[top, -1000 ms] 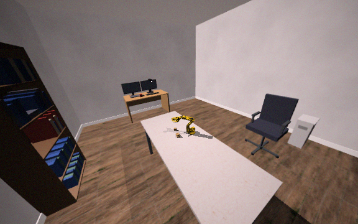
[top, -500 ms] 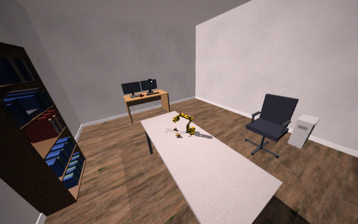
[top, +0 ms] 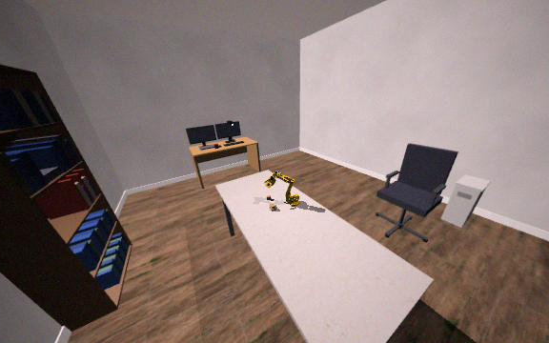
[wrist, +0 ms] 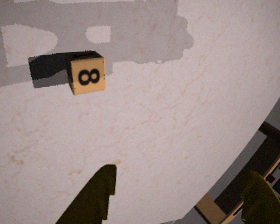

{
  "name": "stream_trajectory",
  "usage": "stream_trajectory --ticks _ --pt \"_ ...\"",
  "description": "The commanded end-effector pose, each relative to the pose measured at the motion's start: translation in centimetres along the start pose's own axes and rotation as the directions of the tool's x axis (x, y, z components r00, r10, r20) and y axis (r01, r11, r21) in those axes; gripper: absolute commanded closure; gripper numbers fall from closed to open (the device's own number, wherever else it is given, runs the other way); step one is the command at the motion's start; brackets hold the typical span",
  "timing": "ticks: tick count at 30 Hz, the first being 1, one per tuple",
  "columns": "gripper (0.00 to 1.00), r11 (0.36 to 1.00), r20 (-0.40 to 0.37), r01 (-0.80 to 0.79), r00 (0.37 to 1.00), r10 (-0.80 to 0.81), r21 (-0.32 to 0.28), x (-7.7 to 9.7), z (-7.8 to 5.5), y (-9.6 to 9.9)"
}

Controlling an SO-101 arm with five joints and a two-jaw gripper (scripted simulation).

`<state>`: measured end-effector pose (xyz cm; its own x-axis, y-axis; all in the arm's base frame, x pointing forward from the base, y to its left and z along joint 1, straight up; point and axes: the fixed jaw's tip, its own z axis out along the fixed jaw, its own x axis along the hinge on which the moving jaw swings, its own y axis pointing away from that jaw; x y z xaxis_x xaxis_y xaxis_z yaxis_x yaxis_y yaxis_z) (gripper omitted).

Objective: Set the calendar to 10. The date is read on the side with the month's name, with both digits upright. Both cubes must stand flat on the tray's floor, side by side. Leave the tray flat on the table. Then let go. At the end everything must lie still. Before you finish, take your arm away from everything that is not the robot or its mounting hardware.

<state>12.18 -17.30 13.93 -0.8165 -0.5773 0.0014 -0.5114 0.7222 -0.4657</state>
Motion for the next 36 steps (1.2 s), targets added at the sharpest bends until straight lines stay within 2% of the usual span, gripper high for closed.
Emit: stream_trajectory --ticks 1,8,12,16,21,23,30,33,36 --pt "0.65 0.999 -0.003 0.014 1.0 -0.014 0.036 0.2 -0.8 -0.7" --pt "0.65 0.999 -0.003 0.015 1.0 -0.015 0.034 0.2 -0.8 -0.6" --pt "0.65 1.0 -0.002 0.015 1.0 -0.015 0.007 0.2 -0.3 -0.5" --pt "0.65 0.997 -0.001 0.015 1.0 -0.015 -0.069 0.2 1.0 0.1" --pt "0.65 0.977 0.002 0.015 1.0 -0.014 -0.213 0.2 3.4 1.3" --pt "0.65 0.977 0.002 0.015 1.0 -0.014 -0.213 0.2 3.4 1.3" --pt "0.65 0.92 0.006 0.015 1.0 -0.013 -0.392 0.2 6.1 3.5" --pt "0.65 0.902 0.007 0.015 1.0 -0.013 -0.432 0.2 6.7 4.1" --pt "0.65 0.895 0.008 0.015 1.0 -0.013 -0.447 0.2 6.9 4.3"
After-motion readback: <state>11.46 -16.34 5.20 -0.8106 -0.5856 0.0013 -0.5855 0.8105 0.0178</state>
